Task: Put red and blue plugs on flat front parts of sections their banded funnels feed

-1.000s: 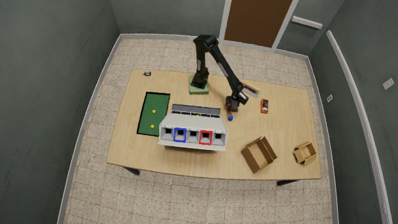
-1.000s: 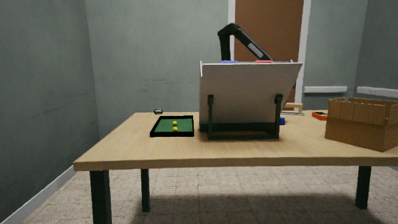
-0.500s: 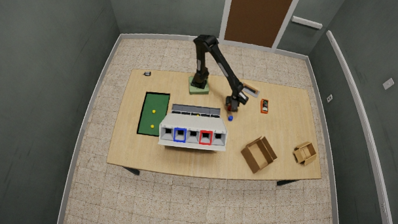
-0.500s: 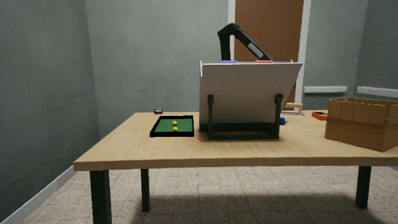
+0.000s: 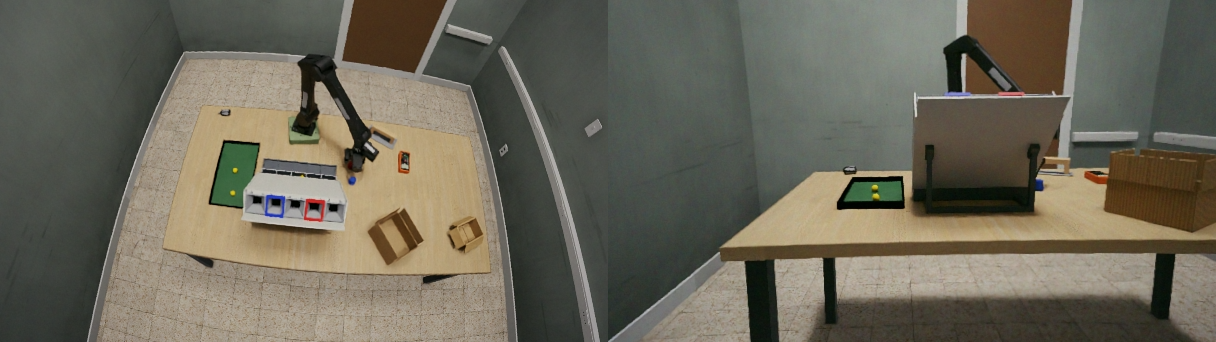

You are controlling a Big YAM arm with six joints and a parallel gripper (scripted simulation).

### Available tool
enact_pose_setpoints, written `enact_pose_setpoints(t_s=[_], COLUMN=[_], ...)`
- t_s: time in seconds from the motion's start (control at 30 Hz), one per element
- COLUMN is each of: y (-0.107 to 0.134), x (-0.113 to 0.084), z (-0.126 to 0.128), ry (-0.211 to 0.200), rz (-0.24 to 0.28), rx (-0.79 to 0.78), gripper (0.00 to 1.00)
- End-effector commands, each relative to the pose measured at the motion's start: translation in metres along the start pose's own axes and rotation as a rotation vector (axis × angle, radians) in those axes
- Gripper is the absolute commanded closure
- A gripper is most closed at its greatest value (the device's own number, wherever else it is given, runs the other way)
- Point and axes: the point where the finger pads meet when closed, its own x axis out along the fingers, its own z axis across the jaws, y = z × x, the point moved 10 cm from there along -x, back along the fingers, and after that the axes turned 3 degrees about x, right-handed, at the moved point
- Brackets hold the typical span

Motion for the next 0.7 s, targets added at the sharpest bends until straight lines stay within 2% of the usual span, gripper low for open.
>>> enact_pose_setpoints(t_s=[0.0,0.4,0.67], y=[0.004,0.004,0.004], x=[0.012,0.022,0.019], z=[0.003,0.003,0.003], ry=[-0.002,-0.002,-0.012], rz=[0.0,0.0,-0.005], rx=[-0.006,-0.006,-0.006], gripper=[0.37,0.37,0.37])
